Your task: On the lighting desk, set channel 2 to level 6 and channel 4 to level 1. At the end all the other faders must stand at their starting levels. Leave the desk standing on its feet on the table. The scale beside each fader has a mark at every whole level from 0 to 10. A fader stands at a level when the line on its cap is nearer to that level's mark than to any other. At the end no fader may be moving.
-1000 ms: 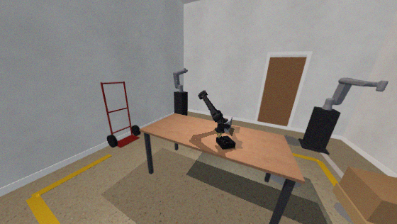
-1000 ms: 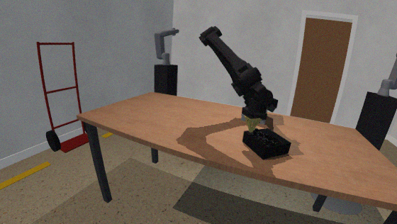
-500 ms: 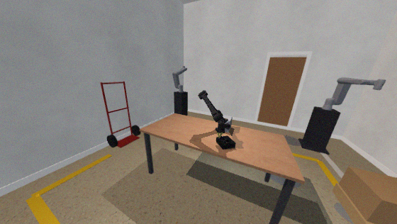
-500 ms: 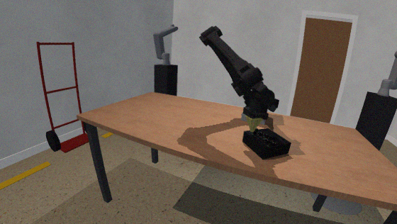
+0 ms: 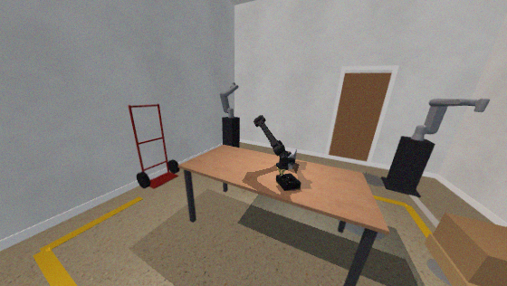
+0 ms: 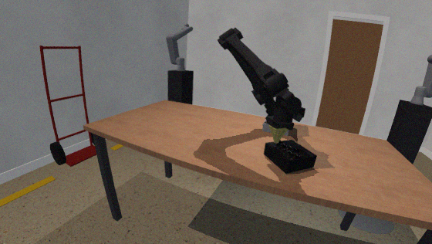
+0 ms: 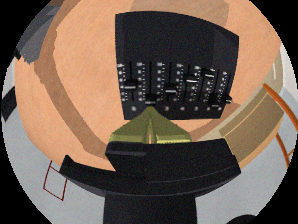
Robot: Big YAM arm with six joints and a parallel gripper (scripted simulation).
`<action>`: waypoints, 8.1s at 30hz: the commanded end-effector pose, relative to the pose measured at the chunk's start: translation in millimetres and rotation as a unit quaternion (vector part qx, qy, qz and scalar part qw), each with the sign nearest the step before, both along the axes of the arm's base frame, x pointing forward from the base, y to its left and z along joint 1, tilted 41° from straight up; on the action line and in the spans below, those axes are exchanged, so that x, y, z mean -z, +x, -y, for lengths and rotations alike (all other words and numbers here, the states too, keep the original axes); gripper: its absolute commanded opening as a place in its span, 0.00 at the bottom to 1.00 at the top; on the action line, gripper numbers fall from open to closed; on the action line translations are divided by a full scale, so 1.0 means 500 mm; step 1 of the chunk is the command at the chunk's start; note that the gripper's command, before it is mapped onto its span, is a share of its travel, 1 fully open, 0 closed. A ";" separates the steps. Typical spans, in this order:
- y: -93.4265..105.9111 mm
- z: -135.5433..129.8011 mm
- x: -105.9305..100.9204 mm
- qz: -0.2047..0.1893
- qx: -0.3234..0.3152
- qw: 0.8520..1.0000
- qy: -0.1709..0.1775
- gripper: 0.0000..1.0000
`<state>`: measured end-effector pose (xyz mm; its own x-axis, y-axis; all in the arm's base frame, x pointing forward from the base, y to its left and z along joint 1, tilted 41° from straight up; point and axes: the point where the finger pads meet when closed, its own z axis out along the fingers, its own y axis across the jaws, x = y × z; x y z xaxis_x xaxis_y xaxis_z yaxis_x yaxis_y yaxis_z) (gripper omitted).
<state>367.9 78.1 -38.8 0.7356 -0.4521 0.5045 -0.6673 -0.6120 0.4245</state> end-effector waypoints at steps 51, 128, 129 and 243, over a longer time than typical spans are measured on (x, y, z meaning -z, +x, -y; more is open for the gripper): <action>-0.031 -0.022 0.032 -0.002 0.003 1.000 0.001 0.00; -0.041 -0.027 0.041 0.000 0.006 1.000 0.002 0.00; -0.042 -0.028 0.042 -0.001 0.005 1.000 0.001 0.00; -0.016 -0.079 -0.047 0.014 0.013 1.000 0.010 0.00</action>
